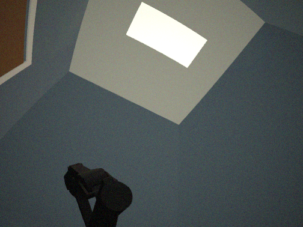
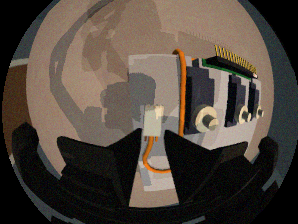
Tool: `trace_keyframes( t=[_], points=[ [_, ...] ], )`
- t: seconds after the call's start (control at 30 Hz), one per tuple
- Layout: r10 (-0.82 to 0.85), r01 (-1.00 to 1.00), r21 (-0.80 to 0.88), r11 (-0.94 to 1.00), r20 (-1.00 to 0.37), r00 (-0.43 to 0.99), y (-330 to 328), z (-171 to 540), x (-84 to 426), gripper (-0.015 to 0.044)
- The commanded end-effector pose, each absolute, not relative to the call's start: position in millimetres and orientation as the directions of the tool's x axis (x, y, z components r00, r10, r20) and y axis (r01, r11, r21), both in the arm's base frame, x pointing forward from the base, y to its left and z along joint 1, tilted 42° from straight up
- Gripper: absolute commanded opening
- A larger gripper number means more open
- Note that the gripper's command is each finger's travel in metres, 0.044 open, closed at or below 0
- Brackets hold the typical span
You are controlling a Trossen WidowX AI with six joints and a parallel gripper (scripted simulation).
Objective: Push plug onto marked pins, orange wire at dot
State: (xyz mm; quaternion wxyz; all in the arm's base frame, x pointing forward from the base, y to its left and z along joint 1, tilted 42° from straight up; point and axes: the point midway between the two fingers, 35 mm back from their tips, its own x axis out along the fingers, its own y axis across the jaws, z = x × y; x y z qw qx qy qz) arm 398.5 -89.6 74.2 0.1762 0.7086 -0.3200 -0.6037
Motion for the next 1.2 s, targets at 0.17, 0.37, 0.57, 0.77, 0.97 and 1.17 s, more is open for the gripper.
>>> trace_keyframes(
  t=[0.17, 0.37, 0.57, 0.77, 0.97, 1.17],
  points=[
    [-0.670, -0.233, 0.642, -0.731, -0.740, 0.062, -97.8, 65.0, 397.8, 0.0115],
    [-0.670, -0.233, 0.642, -0.731, -0.740, 0.062, -97.8, 65.0, 397.8, 0.0016],
    [-0.669, -0.233, 0.641, -0.731, -0.741, 0.062, -90.2, 72.9, 398.0, 0.0000],
    [-0.667, -0.233, 0.639, -0.733, -0.742, 0.062, -65.0, 100.4, 395.7, 0.0000],
    [-0.667, -0.238, 0.638, -0.732, -0.742, 0.061, -58.1, 107.6, 394.3, 0.0000],
    [-0.663, -0.353, 0.605, -0.713, -0.746, 0.062, -49.6, 100.8, 391.6, 0.0000]
  ],
)
